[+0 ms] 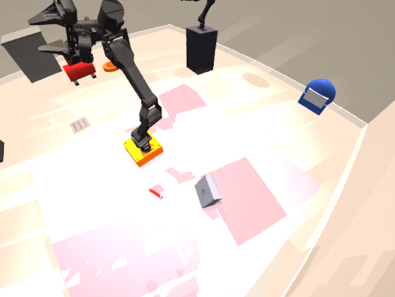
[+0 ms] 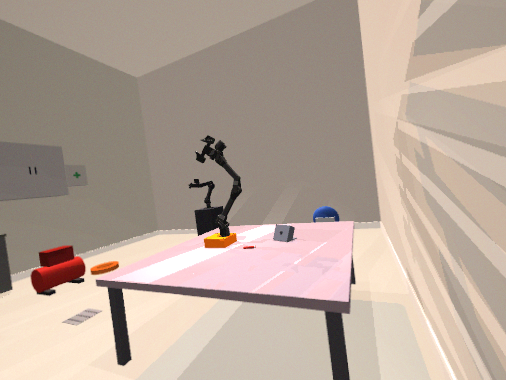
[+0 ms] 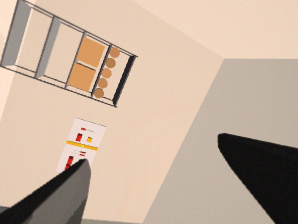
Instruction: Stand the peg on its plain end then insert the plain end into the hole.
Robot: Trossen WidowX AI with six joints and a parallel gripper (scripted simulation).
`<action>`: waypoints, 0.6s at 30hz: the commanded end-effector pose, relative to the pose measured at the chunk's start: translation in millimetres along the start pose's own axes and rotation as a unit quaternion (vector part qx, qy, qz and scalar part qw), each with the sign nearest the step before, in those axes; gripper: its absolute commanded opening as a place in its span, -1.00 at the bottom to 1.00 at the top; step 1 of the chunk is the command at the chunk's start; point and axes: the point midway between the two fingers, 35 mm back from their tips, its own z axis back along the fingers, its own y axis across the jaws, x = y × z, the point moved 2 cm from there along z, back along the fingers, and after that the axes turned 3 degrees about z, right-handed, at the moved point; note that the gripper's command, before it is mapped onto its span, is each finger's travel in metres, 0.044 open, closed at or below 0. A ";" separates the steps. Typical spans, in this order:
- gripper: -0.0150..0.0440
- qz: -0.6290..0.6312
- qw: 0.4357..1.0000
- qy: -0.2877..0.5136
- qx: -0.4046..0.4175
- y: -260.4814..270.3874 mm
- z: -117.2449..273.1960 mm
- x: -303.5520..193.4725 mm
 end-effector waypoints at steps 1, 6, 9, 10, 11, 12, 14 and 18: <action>0.95 -0.001 1.000 0.000 -0.001 0.2 -0.1 -0.2; 1.00 -0.043 0.999 -0.008 -0.029 8.3 -4.5 -6.4; 1.00 -0.091 0.995 -0.020 -0.041 19.0 -10.9 -12.3; 1.00 -0.107 0.993 -0.024 -0.044 22.8 -13.5 -13.9; 1.00 -0.123 0.991 -0.029 -0.047 26.6 -16.3 -15.1; 1.00 -0.139 0.988 -0.034 -0.049 30.6 -19.3 -16.1; 1.00 -0.171 0.983 -0.043 -0.053 38.6 -25.9 -17.3; 1.00 -0.233 0.969 -0.064 -0.054 55.2 -41.2 -16.6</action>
